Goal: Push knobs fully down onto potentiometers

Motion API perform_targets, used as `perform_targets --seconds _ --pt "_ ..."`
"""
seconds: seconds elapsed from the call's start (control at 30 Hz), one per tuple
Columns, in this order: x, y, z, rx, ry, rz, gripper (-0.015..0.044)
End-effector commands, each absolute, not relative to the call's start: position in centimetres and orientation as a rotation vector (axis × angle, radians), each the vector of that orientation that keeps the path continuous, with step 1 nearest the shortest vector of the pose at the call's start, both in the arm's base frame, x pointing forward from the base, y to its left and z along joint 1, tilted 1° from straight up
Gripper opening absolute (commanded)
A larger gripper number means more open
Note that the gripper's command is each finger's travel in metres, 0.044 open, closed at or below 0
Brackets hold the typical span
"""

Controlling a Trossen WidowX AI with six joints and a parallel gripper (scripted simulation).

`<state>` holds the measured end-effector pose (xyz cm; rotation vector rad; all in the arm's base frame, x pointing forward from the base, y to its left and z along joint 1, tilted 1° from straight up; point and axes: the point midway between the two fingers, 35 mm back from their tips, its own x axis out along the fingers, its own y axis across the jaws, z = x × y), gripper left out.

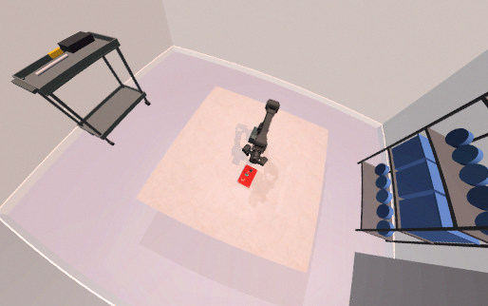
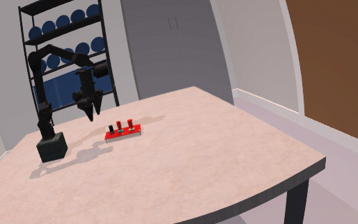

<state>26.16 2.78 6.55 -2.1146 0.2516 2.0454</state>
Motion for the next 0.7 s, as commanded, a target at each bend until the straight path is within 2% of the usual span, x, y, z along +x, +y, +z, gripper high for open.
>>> perform_targets --seconds 0.0,0.67 --pt "22.45 2.59 5.89 -2.114 0.257 2.048 0.0440" --pt "22.26 2.58 5.85 -2.114 0.257 2.049 0.0440"
